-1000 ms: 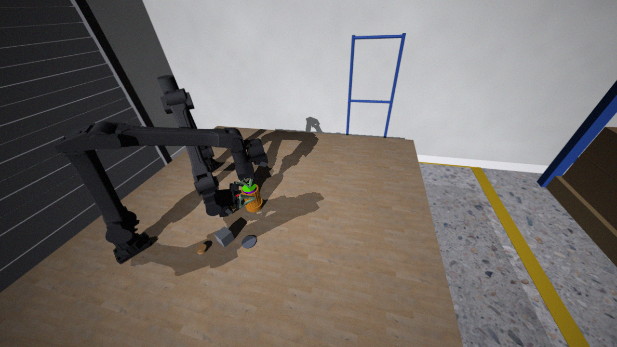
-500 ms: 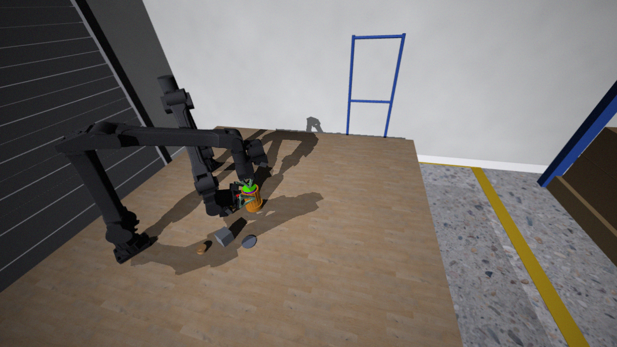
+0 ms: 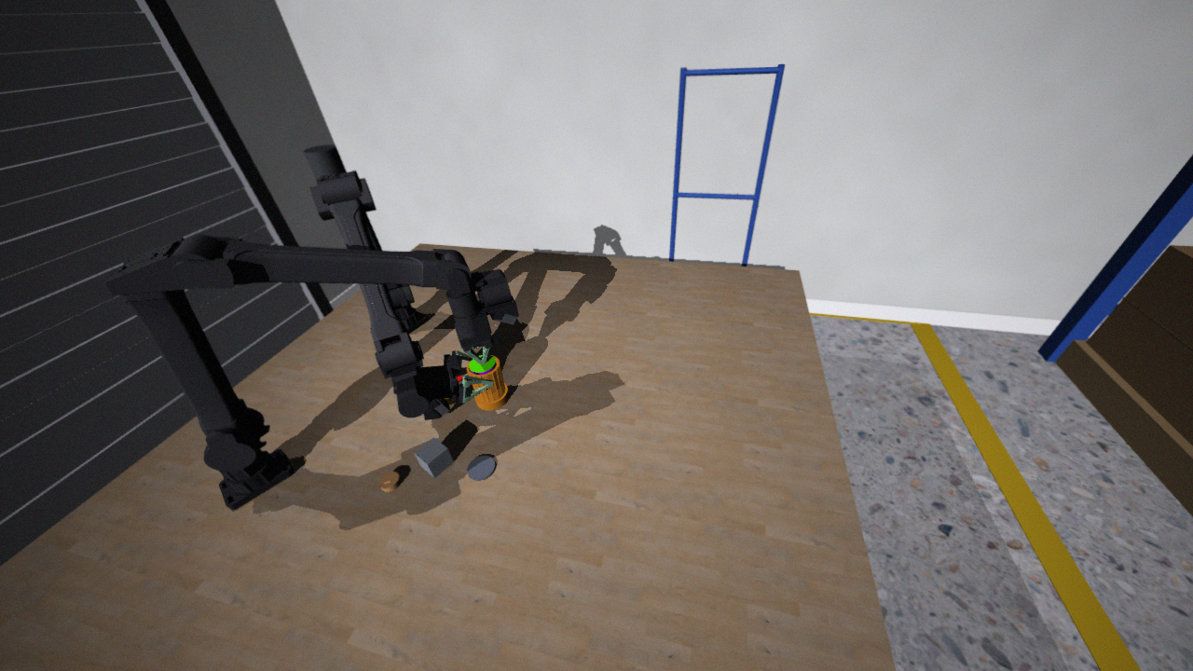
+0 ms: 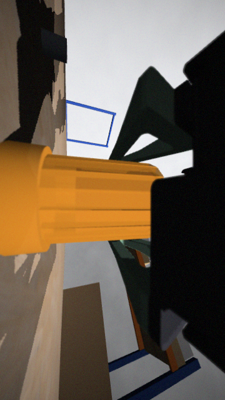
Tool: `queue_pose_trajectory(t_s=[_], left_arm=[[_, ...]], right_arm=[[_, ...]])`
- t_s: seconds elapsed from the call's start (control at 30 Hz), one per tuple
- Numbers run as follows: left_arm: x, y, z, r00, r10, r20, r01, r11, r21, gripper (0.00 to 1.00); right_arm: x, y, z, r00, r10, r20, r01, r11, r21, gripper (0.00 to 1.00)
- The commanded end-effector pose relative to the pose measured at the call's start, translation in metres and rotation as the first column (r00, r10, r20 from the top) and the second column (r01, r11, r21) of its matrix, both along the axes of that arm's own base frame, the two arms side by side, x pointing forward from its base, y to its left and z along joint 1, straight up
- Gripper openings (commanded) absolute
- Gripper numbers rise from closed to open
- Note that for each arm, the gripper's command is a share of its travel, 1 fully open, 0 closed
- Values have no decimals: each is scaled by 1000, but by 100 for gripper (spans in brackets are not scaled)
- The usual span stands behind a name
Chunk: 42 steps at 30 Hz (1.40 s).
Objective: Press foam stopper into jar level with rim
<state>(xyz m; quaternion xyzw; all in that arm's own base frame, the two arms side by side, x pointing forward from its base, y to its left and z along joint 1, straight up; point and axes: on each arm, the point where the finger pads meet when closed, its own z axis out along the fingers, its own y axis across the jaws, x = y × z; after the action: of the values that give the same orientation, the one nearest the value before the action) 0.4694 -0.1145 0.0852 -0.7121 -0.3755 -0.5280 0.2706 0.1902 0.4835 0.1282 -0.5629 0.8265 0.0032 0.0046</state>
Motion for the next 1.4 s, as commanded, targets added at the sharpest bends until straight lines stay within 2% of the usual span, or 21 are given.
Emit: queue_pose_trajectory(t_s=[0.0,1.03,1.1,1.17,1.2,1.37], left_arm=[[11,-16,24,999,-26,41,27,1000,-16,64],[11,-16,24,999,-26,41,27,1000,-16,64],[11,-16,24,999,-26,41,27,1000,-16,64],[11,-16,24,999,-26,41,27,1000,-16,64],[11,-16,24,999,-26,41,27,1000,-16,64],[11,-16,24,999,-26,41,27,1000,-16,64]], right_arm=[[5,3,-31,1000,-6,-12,6,999,-34,0],[3,1,-49,1000,-7,-18,6,999,-51,0],[0,-8,-42,999,-8,-31,5,997,-83,0],[1,-6,-37,1000,-7,-28,5,997,-77,0],[5,6,-24,1000,-7,-17,6,999,-49,0],[5,4,-16,1000,-7,-18,6,999,-52,0]])
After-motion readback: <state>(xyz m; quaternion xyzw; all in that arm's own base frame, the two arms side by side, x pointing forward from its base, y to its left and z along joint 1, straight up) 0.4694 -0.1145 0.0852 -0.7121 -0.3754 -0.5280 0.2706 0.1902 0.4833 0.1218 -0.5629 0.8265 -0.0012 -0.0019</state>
